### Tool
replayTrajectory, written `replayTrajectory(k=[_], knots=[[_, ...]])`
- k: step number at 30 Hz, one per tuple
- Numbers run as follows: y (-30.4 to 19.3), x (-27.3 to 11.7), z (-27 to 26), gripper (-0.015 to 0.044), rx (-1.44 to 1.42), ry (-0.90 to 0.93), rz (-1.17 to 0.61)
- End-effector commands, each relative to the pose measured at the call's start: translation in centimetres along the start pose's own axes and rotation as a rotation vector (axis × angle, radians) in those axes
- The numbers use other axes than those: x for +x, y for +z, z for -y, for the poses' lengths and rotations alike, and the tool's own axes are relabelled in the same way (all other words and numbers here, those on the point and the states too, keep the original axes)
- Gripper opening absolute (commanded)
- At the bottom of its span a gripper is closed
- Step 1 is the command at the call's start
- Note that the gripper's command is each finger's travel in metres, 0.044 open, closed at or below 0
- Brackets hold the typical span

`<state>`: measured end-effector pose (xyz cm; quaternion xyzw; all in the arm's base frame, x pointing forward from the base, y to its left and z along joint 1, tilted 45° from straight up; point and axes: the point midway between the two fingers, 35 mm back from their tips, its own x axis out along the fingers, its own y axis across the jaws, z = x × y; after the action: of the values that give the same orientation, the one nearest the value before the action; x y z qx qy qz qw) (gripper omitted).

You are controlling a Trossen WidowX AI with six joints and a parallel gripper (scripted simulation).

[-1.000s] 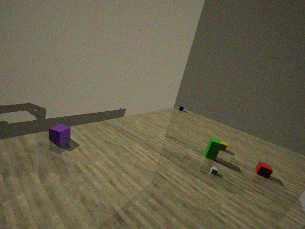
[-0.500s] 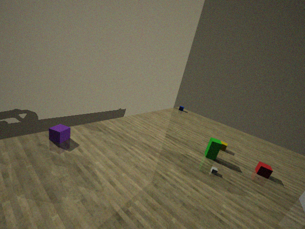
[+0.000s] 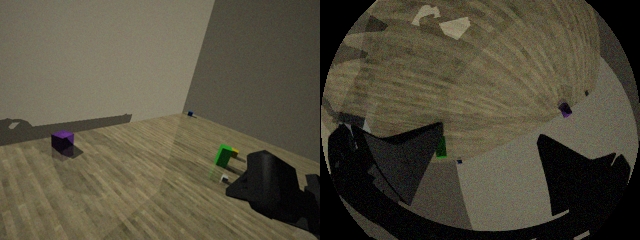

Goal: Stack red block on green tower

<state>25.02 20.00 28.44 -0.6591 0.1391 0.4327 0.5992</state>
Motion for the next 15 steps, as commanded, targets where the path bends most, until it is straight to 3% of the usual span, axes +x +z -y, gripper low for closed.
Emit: replayTrajectory(k=[1, 15], knots=[[-2.4, 2.3, -0.6, 0.0440, 0.062, 0.066, -0.053], [-12.7, 8.3, -4.9, 0.0440, 0.328, 0.309, -0.217]])
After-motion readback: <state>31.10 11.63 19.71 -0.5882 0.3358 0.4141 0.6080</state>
